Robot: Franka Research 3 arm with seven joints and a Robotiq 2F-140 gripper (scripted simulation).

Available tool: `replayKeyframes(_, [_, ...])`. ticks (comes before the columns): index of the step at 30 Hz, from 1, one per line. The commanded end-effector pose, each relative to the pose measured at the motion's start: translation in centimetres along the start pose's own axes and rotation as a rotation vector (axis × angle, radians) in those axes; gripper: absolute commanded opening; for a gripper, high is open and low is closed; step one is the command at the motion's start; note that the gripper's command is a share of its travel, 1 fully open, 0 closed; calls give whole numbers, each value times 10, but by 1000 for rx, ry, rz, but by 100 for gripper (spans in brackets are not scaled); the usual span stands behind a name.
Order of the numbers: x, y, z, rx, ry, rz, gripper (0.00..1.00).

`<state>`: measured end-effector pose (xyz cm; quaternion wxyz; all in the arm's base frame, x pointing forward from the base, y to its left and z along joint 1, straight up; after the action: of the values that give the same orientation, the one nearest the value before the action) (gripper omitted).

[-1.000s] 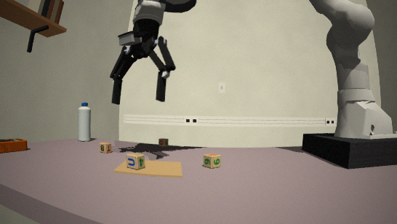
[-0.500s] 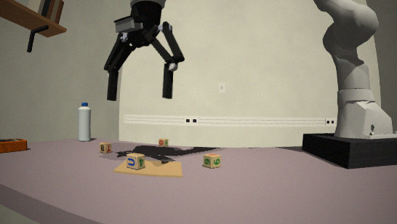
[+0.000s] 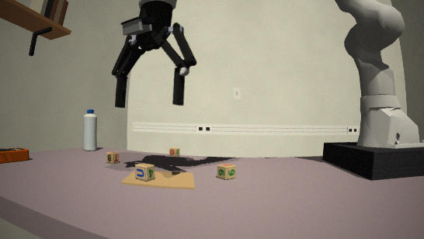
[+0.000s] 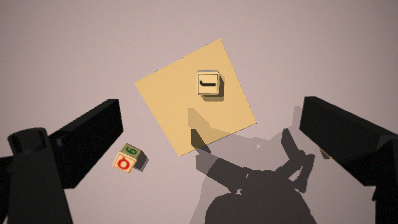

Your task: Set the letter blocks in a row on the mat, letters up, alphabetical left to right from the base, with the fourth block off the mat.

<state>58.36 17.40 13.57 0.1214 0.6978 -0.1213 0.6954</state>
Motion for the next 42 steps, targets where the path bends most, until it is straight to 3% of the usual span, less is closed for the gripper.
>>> replayKeyframes(1, [1,-1,1,-11,4,1,100])
replayKeyframes(14, [1,-1,1,-25,4,1,100])
replayKeyframes(17, [-2,-1,0,-160,3,1,100])
replayKeyframes(42, [-10,-1,0,-505,0,2,100])
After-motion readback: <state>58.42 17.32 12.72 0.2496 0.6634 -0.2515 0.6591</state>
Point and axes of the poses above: the point where the finger pads meet when closed, its own x axis back along the fingers, its own z axis across the jaws, y = z × x, the point moved 4 cm from there along x, back along the fingers, and after that the axes turned 11 degrees about -x, right-handed, at the moved point
